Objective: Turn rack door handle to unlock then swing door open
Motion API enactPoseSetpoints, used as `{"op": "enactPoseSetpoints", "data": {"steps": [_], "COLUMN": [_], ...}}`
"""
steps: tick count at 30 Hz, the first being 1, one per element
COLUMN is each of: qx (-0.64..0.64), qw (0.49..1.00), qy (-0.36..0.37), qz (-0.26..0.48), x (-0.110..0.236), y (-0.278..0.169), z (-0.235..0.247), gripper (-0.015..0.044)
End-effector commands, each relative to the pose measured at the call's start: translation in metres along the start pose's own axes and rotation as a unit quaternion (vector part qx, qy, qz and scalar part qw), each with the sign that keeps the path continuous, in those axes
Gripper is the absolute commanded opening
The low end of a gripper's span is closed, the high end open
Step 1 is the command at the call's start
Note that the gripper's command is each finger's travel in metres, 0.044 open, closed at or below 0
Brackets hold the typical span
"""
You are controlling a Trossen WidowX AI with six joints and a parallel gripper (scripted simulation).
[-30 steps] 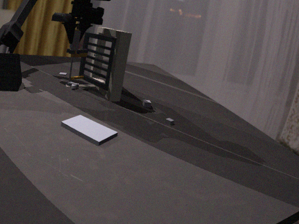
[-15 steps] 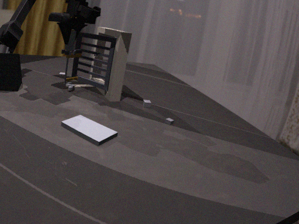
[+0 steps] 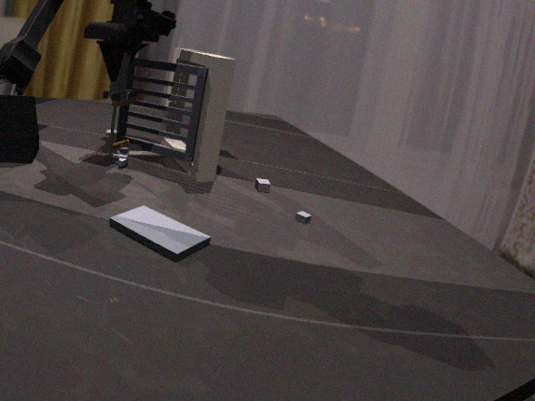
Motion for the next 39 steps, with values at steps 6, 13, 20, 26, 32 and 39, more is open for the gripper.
{"op": "enactPoseSetpoints", "data": {"steps": [6, 13, 20, 26, 32, 39], "qx": [0.084, 0.137, 0.196, 0.245, 0.293, 0.348], "qw": [0.996, 0.991, 0.981, 0.97, 0.956, 0.937], "qy": [0.0, -0.001, -0.001, -0.002, -0.002, -0.003], "qz": [-0.001, -0.002, -0.002, -0.002, -0.002, -0.003], "x": [0.0, 0.0, 0.0, 0.0, 0.0, 0.001], "y": [0.01, 0.019, 0.03, 0.041, 0.053, 0.068], "z": [-0.02, -0.034, -0.048, -0.059, -0.068, -0.078], "gripper": [0.0028, 0.0028, 0.0028, 0.0028, 0.0028, 0.0028]}}
Point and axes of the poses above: the point midway between the two fingers, 35 mm back from their tips, its own x axis back along the fingers, its own z axis across the jaws, y = z × x, the point moved 7 cm from there along x, back along the fingers, and after that the axes turned 10 degrees about -x, right-handed, at the moved point
